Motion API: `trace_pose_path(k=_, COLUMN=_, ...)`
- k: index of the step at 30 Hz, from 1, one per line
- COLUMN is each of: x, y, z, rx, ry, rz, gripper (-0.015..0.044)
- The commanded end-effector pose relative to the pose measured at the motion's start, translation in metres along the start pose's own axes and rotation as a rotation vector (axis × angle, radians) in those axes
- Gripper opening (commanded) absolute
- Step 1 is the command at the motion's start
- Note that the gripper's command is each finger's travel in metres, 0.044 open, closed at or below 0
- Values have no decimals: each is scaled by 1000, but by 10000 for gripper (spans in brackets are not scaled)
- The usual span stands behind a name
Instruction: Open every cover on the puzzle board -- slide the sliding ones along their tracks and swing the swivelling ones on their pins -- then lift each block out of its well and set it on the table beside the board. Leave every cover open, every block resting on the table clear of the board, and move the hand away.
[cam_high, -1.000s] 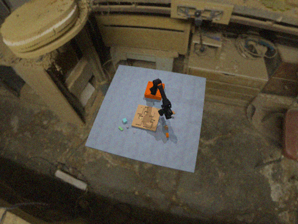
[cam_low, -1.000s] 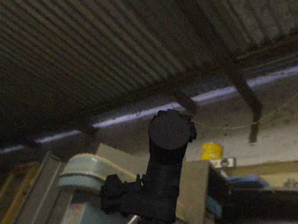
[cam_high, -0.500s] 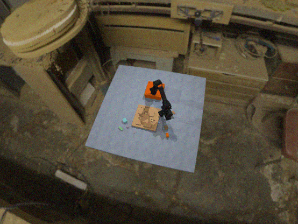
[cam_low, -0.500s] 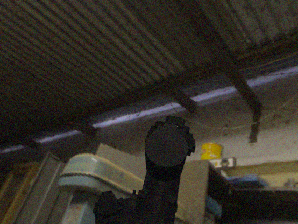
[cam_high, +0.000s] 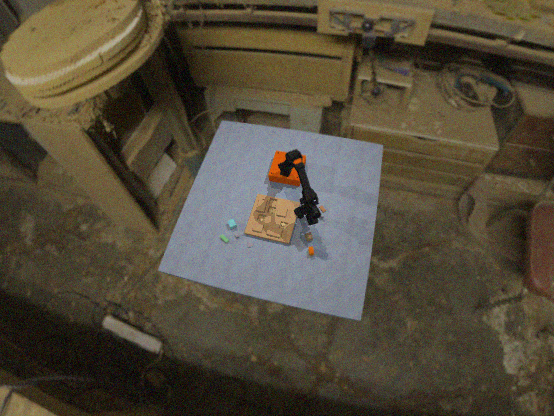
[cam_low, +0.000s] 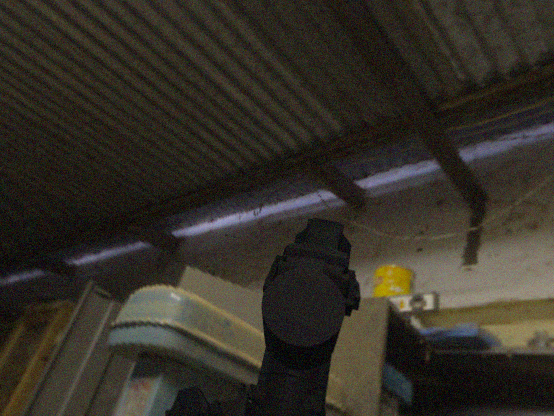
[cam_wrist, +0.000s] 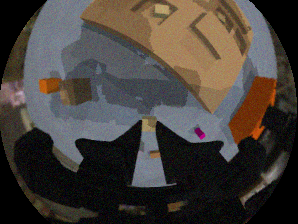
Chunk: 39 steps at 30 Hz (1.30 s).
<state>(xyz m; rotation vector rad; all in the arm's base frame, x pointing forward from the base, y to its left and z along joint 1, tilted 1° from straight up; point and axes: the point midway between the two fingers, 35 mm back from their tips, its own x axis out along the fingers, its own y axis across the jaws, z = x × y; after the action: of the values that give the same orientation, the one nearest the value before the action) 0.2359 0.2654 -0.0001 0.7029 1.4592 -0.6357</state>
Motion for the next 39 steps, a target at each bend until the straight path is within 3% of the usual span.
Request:
trace_pose_path(k=1, x=9, y=-4, z=0, rx=5, ry=0, rz=-11, gripper=80)
trace_pose_path(k=17, x=26, y=-7, z=0, rx=5, ry=0, rz=-11, gripper=80)
trace_pose_path(k=31, x=22, y=-4, z=0, rx=0, ry=-1, rz=-5, gripper=440)
trace_pose_path(k=39, x=-2, y=-3, z=0, rx=2, ry=-1, rz=-6, gripper=440)
